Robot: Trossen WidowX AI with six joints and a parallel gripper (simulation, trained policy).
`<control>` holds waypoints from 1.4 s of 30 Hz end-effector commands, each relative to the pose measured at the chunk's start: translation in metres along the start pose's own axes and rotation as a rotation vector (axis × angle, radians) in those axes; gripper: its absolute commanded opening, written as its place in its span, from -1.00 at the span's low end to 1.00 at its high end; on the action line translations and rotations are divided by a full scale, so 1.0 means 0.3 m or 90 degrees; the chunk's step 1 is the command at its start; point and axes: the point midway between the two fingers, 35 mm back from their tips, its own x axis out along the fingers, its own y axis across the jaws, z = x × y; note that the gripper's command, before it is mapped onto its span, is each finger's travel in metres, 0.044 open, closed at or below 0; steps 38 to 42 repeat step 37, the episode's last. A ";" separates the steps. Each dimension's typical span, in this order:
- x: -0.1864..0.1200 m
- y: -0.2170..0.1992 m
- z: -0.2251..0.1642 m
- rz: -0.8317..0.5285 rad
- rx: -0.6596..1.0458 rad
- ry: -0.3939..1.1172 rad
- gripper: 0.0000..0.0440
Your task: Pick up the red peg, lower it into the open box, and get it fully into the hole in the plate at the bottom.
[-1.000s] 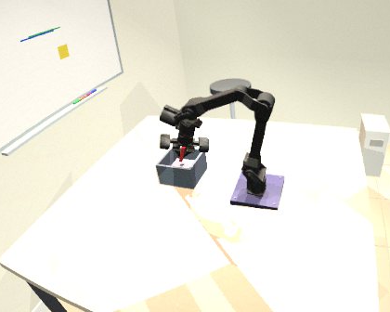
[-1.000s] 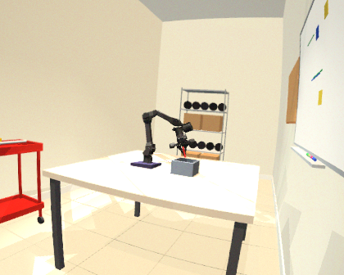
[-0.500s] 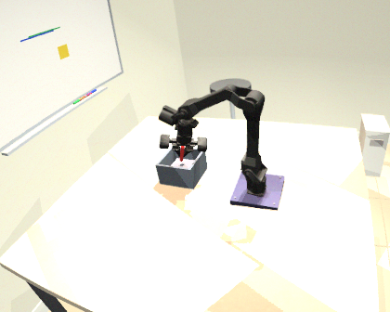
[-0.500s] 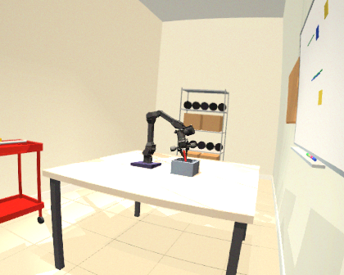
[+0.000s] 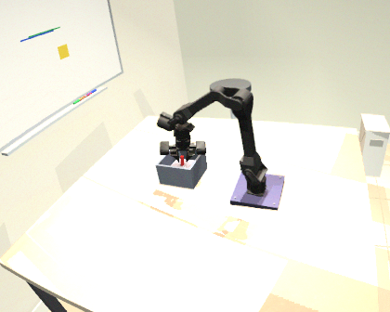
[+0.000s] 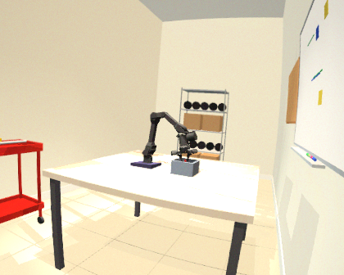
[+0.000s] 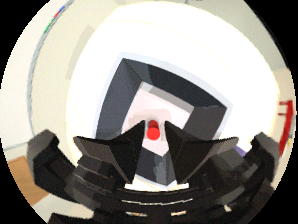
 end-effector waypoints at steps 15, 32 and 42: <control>0.018 0.096 0.157 0.003 -0.028 -0.025 0.83; -0.035 0.165 0.319 0.053 -0.010 -0.101 1.00; -0.035 0.165 0.319 0.053 -0.010 -0.101 1.00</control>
